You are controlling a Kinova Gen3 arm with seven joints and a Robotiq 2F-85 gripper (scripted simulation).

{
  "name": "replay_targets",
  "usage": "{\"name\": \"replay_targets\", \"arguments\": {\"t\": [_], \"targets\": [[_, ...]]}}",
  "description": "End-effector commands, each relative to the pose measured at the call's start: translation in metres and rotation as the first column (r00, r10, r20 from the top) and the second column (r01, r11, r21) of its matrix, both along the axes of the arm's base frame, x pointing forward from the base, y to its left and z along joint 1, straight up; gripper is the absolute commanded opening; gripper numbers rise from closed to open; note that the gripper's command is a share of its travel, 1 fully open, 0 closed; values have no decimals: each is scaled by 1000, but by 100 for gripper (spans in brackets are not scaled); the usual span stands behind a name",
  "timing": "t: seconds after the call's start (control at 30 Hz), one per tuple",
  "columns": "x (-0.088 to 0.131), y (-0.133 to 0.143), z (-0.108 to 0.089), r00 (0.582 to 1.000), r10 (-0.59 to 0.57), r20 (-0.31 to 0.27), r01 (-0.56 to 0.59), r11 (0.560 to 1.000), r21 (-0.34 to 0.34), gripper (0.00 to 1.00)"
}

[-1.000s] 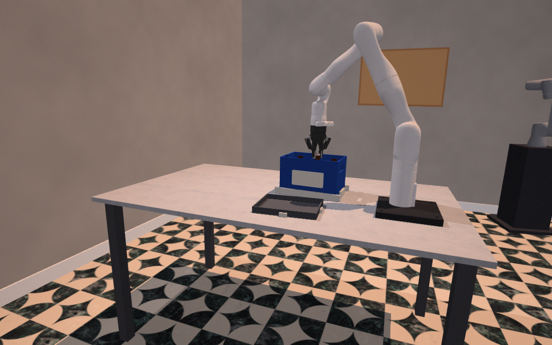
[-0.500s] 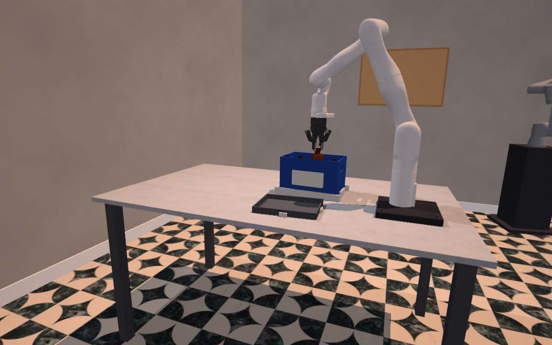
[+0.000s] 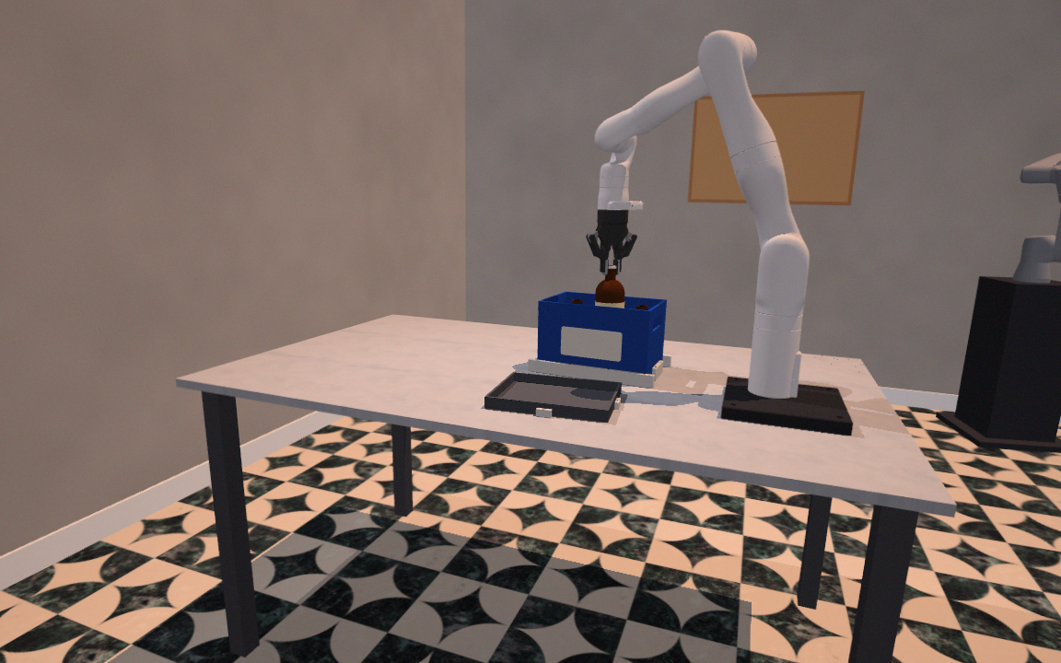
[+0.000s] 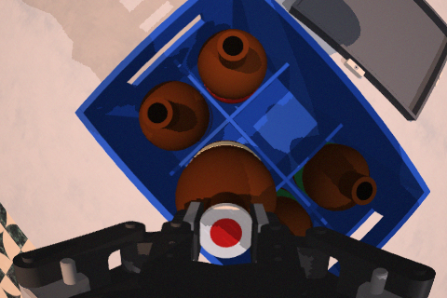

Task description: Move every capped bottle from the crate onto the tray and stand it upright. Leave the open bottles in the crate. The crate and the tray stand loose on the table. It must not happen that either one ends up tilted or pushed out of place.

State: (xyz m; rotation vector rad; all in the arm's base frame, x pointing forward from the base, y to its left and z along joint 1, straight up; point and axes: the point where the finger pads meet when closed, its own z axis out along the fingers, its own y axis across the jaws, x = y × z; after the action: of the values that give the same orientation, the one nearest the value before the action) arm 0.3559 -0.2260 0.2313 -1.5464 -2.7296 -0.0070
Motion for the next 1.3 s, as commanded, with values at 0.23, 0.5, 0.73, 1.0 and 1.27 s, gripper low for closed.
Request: {"name": "replay_targets", "arguments": {"t": [0.23,0.5,0.73,1.0,1.27], "targets": [[1,-3,37,1000,-6,7,6,1000,-11,0],[1,-2,50,1000,-3,5,3,1000,-7,0],[1,-3,71,1000,-5,7,6,1000,-10,0],[1,-2,79,1000,-1,6,1,1000,-6,0],[0,-3,84,1000,-5,7,5,1000,-10,0]]}}
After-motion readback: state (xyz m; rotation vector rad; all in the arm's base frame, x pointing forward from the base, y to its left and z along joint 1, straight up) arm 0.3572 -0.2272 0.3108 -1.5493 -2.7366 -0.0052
